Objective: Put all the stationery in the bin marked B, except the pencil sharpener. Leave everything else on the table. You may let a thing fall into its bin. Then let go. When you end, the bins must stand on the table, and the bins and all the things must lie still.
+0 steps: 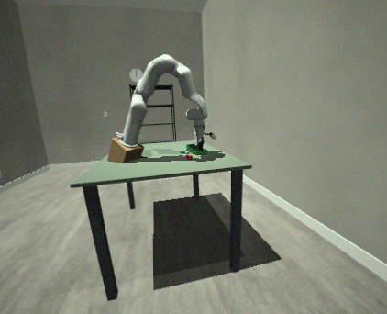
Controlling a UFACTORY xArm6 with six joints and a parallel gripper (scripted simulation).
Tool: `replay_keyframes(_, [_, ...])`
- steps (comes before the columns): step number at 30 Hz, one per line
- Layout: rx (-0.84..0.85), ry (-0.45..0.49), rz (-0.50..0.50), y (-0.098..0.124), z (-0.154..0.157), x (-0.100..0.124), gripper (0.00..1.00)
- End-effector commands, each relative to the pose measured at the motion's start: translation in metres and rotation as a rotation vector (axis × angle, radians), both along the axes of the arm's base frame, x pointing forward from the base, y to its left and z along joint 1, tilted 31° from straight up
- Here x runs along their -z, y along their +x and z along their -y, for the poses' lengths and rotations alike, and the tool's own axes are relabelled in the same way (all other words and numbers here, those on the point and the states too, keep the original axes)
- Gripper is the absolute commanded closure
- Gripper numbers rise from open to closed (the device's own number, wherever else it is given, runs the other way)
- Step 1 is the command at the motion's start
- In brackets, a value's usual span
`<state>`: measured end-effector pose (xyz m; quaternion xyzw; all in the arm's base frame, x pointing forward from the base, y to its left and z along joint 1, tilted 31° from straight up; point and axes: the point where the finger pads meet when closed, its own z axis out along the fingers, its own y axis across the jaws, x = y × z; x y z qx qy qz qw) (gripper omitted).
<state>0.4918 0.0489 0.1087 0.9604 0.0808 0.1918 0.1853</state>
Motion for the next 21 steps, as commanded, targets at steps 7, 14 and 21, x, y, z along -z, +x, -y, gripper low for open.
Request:
replay_keyframes(7, [-0.001, 0.001, 0.003, -0.002, -0.003, -0.008, 0.93])
replay_keyframes(14, [-0.001, 0.001, 0.003, -0.005, -0.005, -0.014, 0.93])
replay_keyframes(21, [-0.001, 0.001, 0.003, -0.009, -0.008, -0.022, 0.93])
